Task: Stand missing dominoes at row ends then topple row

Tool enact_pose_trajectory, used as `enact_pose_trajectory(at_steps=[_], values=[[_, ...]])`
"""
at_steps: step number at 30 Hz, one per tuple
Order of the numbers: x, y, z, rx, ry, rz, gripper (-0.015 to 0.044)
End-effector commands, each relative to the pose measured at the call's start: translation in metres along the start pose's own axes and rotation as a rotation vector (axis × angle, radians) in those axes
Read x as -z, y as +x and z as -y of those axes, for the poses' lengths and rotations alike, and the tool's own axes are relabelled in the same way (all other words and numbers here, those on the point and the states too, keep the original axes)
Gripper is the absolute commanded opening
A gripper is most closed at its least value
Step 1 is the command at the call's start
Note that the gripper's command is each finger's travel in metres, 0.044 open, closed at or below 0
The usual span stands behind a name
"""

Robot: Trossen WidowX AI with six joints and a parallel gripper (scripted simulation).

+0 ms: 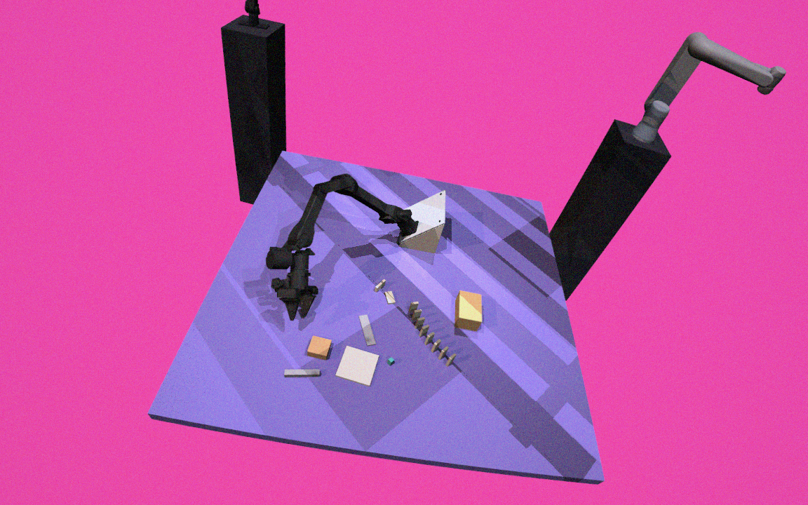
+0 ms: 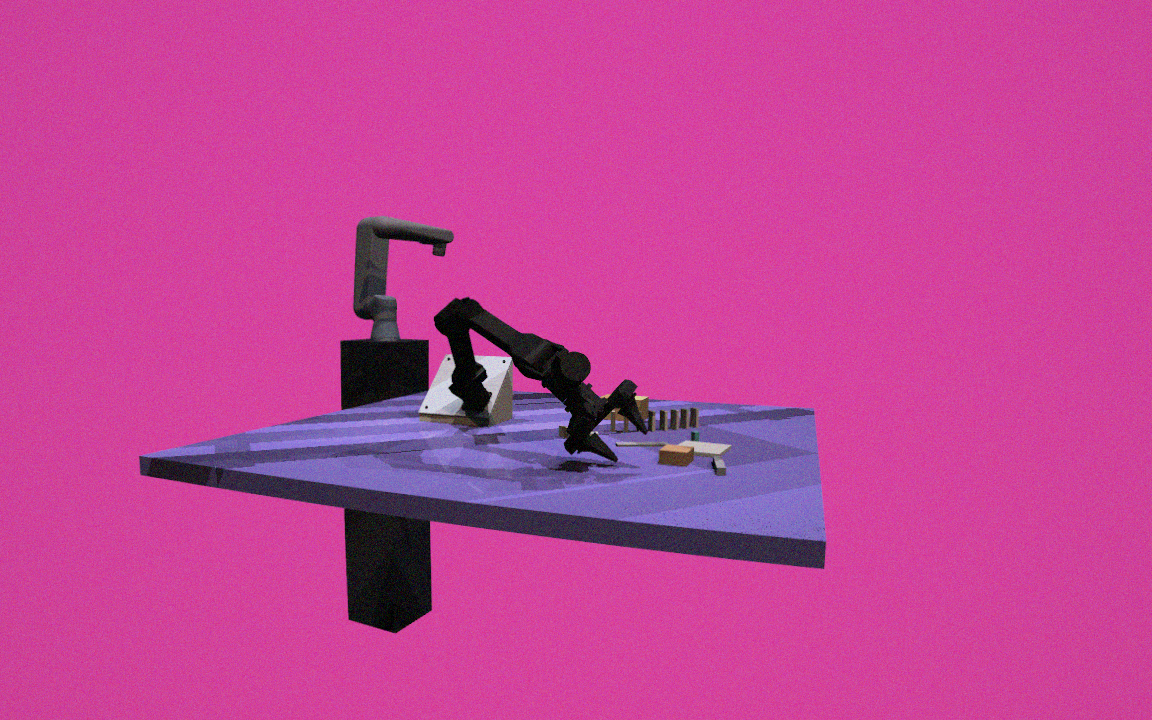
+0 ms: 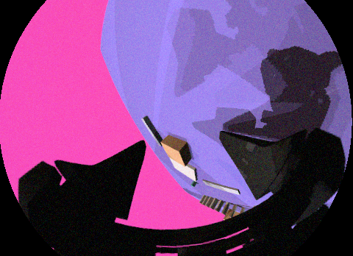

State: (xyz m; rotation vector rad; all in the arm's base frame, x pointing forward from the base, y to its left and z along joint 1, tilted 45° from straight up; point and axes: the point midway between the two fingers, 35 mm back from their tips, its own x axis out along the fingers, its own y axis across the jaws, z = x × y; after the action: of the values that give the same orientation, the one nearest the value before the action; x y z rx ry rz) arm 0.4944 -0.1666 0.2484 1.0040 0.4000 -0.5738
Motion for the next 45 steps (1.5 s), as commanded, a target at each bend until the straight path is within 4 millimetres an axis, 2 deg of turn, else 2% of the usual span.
enact_pose_trajectory(at_steps=[1,4,8,12,18,21,24,26,32,40,45], values=[[0.054,0.012,0.021,0.126,-0.163,-0.099,0.044],[0.095,0.012,0.035,0.207,-0.312,-0.181,0.044],[0.134,0.009,0.048,0.291,-0.471,-0.253,0.044],[0.179,-0.003,0.071,0.418,-0.73,-0.35,0.044],[0.231,-0.033,0.105,0.594,-1.186,-0.497,0.044],[0.265,-0.057,0.119,0.679,-1.528,-0.581,0.044],[0.29,-0.082,0.129,0.754,-1.884,-0.642,0.044],[0.295,-0.087,0.131,0.771,-1.969,-0.653,0.044],[0.293,-0.086,0.131,0.771,-1.969,-0.653,0.044],[0.278,-0.046,0.171,0.773,-1.969,-0.65,0.044],[0.275,-0.042,0.175,0.774,-1.969,-0.65,0.044]])
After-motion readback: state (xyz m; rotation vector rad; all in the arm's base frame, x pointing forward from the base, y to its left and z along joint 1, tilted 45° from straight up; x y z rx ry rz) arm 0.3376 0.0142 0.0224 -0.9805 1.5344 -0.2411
